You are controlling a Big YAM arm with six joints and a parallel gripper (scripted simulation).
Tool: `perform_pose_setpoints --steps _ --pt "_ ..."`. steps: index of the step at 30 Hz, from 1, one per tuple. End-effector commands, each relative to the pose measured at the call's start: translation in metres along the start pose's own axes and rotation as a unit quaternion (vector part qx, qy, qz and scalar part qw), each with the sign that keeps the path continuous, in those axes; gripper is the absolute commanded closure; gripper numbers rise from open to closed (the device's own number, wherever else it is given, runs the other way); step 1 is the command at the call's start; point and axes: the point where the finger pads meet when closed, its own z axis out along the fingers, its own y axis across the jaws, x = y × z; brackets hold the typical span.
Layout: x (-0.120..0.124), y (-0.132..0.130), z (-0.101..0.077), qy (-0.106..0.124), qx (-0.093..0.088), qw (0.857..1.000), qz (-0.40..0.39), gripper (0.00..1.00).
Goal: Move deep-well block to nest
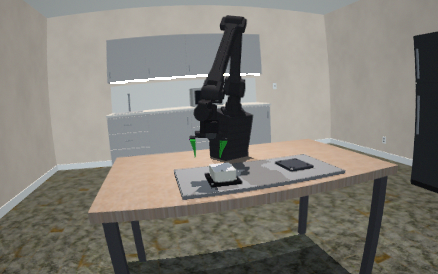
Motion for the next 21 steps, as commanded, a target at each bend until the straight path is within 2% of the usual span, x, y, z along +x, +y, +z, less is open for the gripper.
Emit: perform_pose_setpoints --steps 1,3,6,8,12,13,15,17,18,21 --pt "-0.015 0.015 -0.017 -0.027 0.003 0.999 -0.019 0.0" --pt "-0.014 0.023 -0.017 -0.026 0.005 1.0 -0.014 0.0" --pt "-0.005 0.041 -0.018 -0.026 -0.043 0.998 -0.049 0.0" --pt "-0.009 0.049 -0.018 -0.037 -0.04 0.997 -0.051 0.0" --pt "-0.008 0.056 -0.019 -0.036 -0.04 0.998 -0.04 0.0" --pt "-0.022 0.05 -0.026 -0.044 -0.036 0.998 -0.039 0.0" --pt "-0.021 0.04 -0.027 -0.047 -0.033 0.998 -0.03 0.0" --pt "-0.014 0.046 -0.024 -0.04 -0.036 0.998 -0.032 0.0" --pt "-0.009 0.049 -0.015 -0.031 -0.04 0.998 -0.038 0.0" --pt "-0.009 0.049 -0.015 -0.031 -0.04 0.998 -0.038 0.0"
